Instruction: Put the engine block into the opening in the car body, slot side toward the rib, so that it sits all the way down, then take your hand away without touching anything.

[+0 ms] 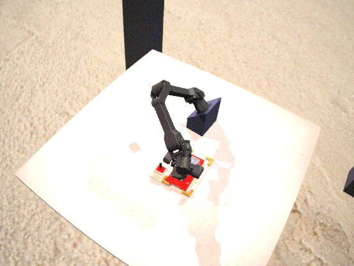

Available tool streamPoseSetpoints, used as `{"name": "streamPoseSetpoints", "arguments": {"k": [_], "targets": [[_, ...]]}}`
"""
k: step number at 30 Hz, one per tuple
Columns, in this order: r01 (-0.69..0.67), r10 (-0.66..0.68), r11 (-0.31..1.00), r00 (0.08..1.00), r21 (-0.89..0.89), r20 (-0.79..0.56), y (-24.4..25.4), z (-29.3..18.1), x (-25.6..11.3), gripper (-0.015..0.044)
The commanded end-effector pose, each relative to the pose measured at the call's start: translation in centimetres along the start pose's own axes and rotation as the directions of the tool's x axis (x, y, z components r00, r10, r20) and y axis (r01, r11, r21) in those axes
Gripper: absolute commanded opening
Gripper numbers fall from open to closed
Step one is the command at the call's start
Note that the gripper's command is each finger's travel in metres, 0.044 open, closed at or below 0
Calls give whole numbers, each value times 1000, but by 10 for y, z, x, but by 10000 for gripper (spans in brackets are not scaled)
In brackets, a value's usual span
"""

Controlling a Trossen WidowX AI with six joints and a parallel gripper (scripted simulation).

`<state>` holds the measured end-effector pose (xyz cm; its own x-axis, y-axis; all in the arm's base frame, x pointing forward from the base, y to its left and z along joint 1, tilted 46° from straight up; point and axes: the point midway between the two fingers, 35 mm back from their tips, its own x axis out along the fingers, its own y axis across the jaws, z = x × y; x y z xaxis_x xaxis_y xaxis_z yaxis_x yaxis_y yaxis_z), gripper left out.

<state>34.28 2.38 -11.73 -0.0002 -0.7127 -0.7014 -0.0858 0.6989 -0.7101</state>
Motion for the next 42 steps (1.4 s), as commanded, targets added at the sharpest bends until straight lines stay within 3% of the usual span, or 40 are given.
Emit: {"name": "streamPoseSetpoints", "arguments": {"k": [1, 2, 13, 33, 42], "targets": [[5, -5, 1000, 1000, -4, 3, -1, 0, 1, 159], [5, -5, 1000, 1000, -4, 3, -1, 0, 1, 159], [0, 0, 1000, 1000, 0, 0, 0, 0, 0, 440], [5, -5, 1000, 1000, -4, 3, 1, 0, -14, 440], [5, -5, 1000, 1000, -4, 3, 1, 0, -14, 204]]}}
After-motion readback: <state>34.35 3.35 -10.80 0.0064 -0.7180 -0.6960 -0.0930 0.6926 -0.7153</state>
